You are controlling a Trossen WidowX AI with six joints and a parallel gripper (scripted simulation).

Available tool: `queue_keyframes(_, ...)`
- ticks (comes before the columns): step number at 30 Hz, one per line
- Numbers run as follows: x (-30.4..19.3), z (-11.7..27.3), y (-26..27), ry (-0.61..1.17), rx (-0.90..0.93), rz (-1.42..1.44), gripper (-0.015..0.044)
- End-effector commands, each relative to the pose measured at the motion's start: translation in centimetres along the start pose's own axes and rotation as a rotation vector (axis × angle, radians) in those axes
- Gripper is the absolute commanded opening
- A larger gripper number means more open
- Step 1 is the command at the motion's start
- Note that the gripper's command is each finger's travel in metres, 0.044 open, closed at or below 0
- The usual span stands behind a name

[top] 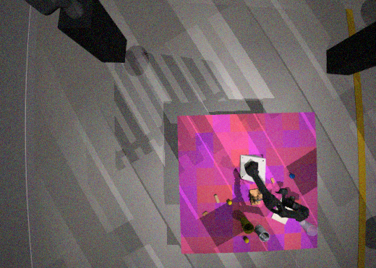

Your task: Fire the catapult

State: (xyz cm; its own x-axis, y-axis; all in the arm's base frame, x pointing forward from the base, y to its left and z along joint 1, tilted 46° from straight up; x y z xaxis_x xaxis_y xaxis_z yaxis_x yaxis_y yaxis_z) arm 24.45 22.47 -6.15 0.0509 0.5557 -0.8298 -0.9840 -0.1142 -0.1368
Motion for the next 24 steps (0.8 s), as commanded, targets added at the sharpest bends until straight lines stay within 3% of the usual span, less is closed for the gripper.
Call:
queue_keyframes(1,-0.3,1.0,-2.4,-0.084,-0.008,-0.112,0.044)
queue_keyframes(24,-4.6,5.2,-17.3,-0.493,-0.102,-0.717,0.044)
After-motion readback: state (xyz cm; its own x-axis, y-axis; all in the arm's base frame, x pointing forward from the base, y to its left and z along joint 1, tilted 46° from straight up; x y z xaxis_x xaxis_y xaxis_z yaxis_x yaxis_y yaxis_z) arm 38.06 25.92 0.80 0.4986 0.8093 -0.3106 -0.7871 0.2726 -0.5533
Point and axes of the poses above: the point midway between the two fingers, 35 mm back from their tips, its own z axis back along the fingers, its own y axis across the jaws, x = y × z, the point moved 5 cm from there along z, back along the fingers, and after that the axes turned 3 degrees about z, right-handed, at the moved point
